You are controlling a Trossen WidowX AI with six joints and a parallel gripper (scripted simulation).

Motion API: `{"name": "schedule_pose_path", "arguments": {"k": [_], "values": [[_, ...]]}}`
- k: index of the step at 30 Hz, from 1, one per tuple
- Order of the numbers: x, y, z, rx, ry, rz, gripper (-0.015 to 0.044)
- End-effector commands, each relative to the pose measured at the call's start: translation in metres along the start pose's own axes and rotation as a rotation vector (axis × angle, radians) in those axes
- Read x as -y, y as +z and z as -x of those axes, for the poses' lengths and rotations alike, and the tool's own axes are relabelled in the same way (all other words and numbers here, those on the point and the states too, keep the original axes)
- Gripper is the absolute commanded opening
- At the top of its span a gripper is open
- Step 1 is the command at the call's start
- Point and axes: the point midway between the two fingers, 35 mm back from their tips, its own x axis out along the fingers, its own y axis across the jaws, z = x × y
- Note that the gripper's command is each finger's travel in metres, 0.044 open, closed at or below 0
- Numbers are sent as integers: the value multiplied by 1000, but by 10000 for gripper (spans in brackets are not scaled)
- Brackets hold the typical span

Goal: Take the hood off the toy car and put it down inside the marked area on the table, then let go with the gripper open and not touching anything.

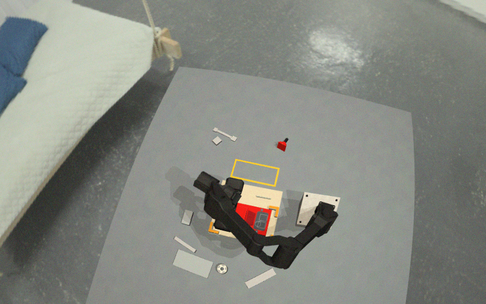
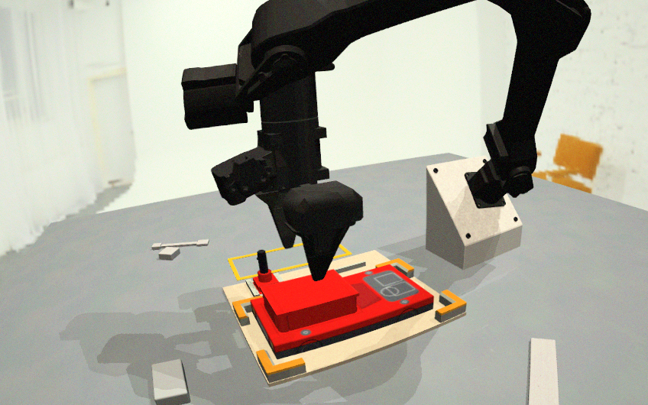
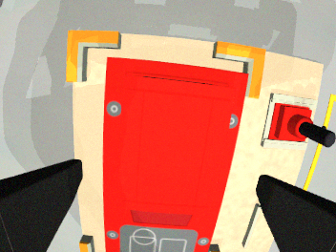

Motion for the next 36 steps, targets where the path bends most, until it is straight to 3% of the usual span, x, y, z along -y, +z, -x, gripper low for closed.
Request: {"name": "schedule_pose_path", "arguments": {"k": [1, 36], "values": [[0, -2, -5, -5, 5, -10, 440], [1, -3, -28, -5, 7, -10, 440]]}}
